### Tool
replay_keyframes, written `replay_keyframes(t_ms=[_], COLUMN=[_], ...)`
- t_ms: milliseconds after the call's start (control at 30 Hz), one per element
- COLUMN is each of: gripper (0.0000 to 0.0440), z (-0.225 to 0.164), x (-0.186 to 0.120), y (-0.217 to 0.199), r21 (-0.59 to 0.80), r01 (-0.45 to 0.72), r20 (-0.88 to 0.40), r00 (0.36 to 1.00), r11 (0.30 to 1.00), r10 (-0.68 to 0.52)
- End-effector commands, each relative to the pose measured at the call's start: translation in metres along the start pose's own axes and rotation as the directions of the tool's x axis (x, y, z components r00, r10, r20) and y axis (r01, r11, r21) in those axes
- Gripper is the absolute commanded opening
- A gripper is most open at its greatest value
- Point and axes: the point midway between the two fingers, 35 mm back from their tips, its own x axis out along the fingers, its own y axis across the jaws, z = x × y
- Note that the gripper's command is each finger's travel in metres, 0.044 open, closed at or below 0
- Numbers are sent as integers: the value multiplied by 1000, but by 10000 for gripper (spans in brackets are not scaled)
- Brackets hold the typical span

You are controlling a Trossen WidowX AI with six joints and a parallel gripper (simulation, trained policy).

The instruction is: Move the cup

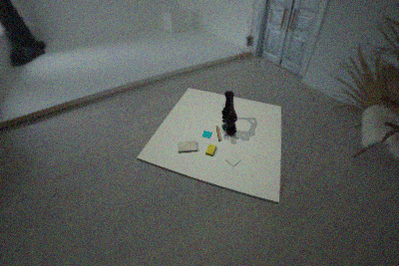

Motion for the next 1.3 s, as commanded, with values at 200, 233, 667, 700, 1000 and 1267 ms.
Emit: replay_keyframes(t_ms=[200,233,667,700,1000,1267], gripper=[8,7,0,0,0,0], z=[7,8,17,19,39,63], x=[-8,-10,-54,-57,-81,-90], y=[-1,-1,-7,-8,-15,-20], r21=[29,34,137,145,213,264], r01=[-16,-20,-104,-111,-171,-222], r20=[22,23,37,40,79,125], r00=[1000,1000,994,994,984,973], r11=[999,999,985,983,962,939], r10=[15,20,99,106,158,195])
